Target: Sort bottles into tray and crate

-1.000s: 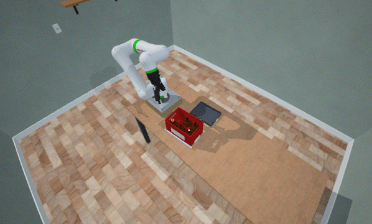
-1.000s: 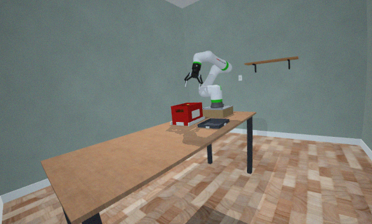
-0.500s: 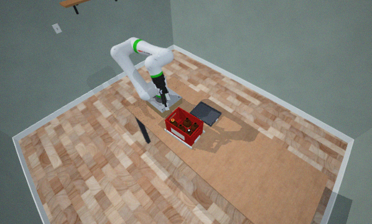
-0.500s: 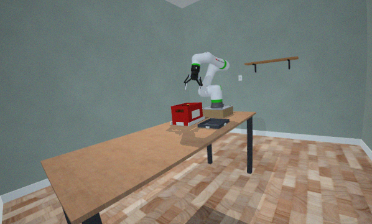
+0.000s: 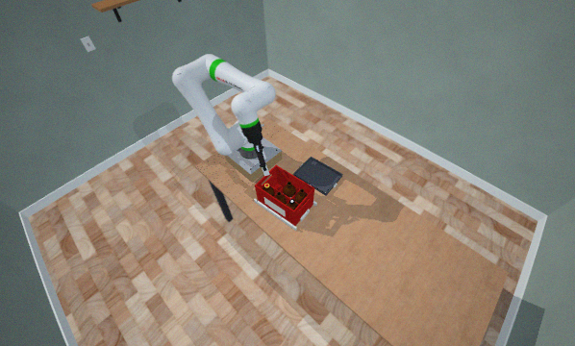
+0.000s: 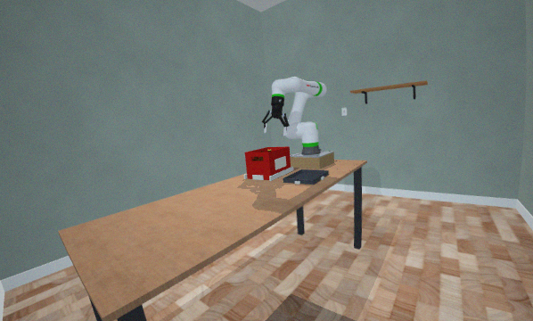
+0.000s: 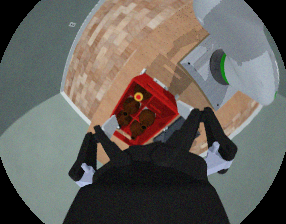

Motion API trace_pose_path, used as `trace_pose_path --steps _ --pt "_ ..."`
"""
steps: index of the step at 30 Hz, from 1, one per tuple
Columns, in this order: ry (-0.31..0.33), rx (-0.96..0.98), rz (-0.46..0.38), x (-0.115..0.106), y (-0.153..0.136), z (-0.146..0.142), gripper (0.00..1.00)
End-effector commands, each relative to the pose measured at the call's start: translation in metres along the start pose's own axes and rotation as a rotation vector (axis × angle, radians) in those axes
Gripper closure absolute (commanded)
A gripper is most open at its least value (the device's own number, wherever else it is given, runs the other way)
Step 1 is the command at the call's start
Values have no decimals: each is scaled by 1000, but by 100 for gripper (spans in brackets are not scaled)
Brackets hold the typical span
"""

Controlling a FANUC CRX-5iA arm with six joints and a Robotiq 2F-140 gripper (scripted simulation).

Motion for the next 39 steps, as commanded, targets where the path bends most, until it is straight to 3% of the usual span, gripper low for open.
trace_pose_path --steps 1,20,39 --pt "-16 -40 6 10 -6 -4 0" --pt "-89 -233 39 52 -37 -30 0" --pt "-153 -401 69 71 -71 -65 0"
Point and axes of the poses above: the point where the finger pads meet when closed, its own x axis out along the fingers, its own z axis across the jaws, y = z × x, the point moved 8 cm from there along -x, back along the fingers, and after that the axes turned 9 degrees about x, right-handed, at the moved point
